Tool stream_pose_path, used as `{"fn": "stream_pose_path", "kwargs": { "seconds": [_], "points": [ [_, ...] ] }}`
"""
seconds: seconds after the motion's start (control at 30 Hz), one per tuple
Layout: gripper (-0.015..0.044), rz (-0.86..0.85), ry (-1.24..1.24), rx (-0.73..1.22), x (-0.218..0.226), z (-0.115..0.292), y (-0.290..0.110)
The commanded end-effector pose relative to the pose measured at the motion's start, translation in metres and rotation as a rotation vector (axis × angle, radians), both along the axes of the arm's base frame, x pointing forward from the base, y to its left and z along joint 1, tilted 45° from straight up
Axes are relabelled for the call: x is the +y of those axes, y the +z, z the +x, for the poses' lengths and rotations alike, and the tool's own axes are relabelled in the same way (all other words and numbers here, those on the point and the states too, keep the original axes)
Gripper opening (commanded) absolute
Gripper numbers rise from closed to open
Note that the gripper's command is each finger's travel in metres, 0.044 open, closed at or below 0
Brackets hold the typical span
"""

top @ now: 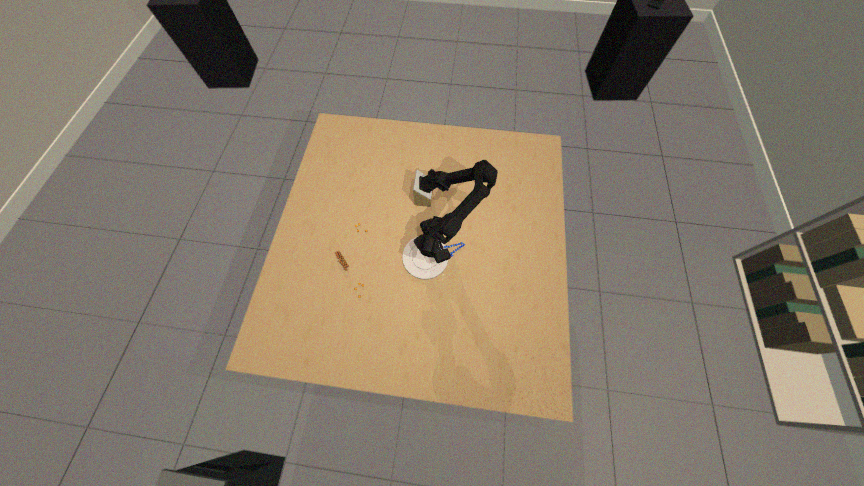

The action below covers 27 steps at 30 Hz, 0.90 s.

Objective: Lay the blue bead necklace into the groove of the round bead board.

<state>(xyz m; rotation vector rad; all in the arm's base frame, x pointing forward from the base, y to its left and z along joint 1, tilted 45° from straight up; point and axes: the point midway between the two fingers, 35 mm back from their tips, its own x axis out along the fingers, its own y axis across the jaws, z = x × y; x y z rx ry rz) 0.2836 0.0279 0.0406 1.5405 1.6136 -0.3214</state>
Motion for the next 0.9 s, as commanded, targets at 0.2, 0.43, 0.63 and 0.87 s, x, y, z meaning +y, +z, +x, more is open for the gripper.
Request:
{"fn": "stream_pose_path", "kwargs": {
  "seconds": [0.2,0.43,0.63,0.87],
  "points": [
    [0.0125,0.008,-0.030,0.030,0.026,-0.017,0.035],
    [0.0120,0.008,-0.030,0.029,0.037,-0.015,0.024],
    [0.0120,0.005,-0.029,0.023,0.033,-0.013,0.026],
    [0.0120,0.006,-0.029,0.025,0.041,-0.013,0.018]
  ]
}}
